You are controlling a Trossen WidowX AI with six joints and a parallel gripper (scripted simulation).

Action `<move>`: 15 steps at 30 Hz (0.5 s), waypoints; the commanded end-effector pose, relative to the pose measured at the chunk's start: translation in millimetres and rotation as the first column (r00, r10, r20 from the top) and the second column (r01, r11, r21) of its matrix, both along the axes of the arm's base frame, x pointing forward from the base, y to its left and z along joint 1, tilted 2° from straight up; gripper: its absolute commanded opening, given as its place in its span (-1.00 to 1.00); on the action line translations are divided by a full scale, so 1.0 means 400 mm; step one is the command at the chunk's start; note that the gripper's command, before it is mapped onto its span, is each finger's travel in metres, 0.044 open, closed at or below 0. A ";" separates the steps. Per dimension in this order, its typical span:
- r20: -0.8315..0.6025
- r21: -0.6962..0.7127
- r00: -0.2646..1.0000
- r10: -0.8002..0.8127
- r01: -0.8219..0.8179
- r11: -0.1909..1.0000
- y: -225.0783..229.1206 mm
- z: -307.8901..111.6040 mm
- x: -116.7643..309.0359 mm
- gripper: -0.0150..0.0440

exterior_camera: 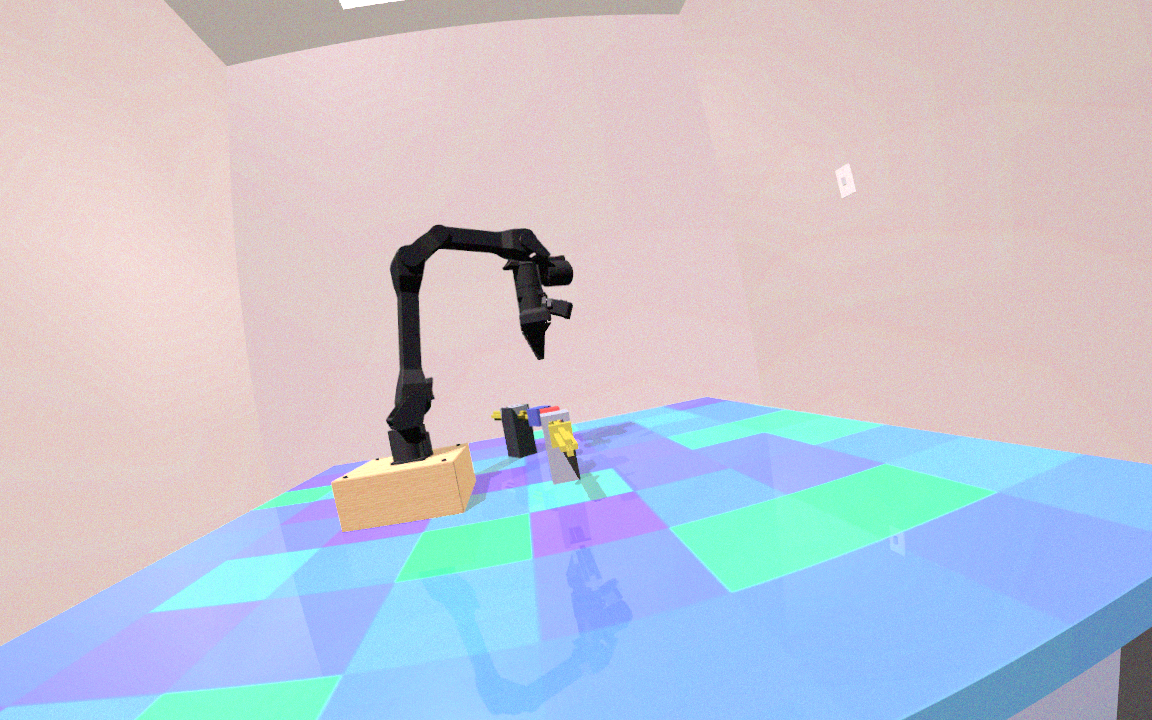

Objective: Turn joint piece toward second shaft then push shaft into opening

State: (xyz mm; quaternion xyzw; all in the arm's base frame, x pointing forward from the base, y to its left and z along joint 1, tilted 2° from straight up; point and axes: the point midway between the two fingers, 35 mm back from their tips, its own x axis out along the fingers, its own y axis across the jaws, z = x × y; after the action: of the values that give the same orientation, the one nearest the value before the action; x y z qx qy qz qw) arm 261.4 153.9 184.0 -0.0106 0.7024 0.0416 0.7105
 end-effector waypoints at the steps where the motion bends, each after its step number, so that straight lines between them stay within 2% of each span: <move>1: -0.007 0.006 1.000 -0.022 0.022 1.000 -0.004 -0.003 0.000 1.00; 8: -0.073 0.054 0.970 -0.231 0.235 0.971 -0.044 -0.031 0.008 1.00; 15: -0.151 0.083 0.887 -0.436 0.451 0.889 -0.084 -0.059 0.017 1.00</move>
State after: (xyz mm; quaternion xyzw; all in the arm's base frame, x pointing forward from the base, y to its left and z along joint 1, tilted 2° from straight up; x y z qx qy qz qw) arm 267.6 127.2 165.9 0.1492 0.7240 -0.0542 0.6712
